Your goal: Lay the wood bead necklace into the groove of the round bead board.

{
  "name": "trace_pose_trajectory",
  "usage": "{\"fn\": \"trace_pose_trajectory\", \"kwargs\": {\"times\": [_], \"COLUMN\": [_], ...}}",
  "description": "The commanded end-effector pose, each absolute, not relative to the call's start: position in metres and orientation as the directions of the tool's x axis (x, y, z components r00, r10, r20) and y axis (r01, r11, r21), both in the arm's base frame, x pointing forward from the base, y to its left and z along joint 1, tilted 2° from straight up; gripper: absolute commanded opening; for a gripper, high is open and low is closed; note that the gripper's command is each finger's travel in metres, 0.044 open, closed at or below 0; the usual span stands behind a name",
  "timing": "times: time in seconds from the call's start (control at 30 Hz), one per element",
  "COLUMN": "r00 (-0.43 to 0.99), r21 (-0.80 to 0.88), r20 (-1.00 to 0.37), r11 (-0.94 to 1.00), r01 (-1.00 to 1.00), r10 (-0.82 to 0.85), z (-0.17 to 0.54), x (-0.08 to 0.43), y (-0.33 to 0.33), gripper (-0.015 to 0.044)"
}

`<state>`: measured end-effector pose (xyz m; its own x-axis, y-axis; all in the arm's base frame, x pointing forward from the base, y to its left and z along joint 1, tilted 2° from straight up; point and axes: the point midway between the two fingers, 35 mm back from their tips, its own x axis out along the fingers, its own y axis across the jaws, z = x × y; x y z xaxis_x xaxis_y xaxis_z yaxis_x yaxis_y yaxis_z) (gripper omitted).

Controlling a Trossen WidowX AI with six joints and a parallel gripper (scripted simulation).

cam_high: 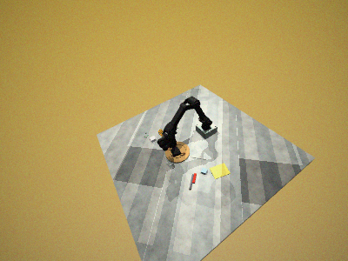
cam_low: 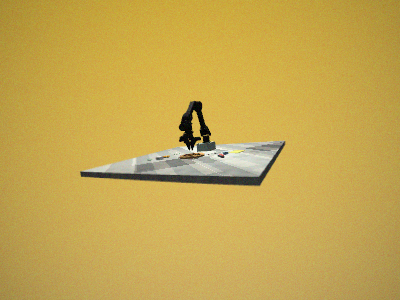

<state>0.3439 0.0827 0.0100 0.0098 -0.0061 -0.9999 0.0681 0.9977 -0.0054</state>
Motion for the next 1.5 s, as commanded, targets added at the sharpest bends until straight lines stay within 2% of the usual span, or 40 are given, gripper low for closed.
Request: {"fn": "trace_pose_trajectory", "kwargs": {"times": [0.0, 1.43, 1.47], "r00": [-0.006, -0.006, -0.002], "r21": [-0.017, -0.017, -0.012], "r20": [-1.0, -1.0, -1.0], "r11": [0.981, 0.981, 0.982], "r01": [0.195, 0.195, 0.19], "r10": [-0.016, -0.016, -0.012], "z": [0.009, -0.031, -0.029], "x": [0.336, 0.336, 0.338], "y": [0.081, 0.08, 0.081], "gripper": [0.012, 0.012, 0.0094]}}
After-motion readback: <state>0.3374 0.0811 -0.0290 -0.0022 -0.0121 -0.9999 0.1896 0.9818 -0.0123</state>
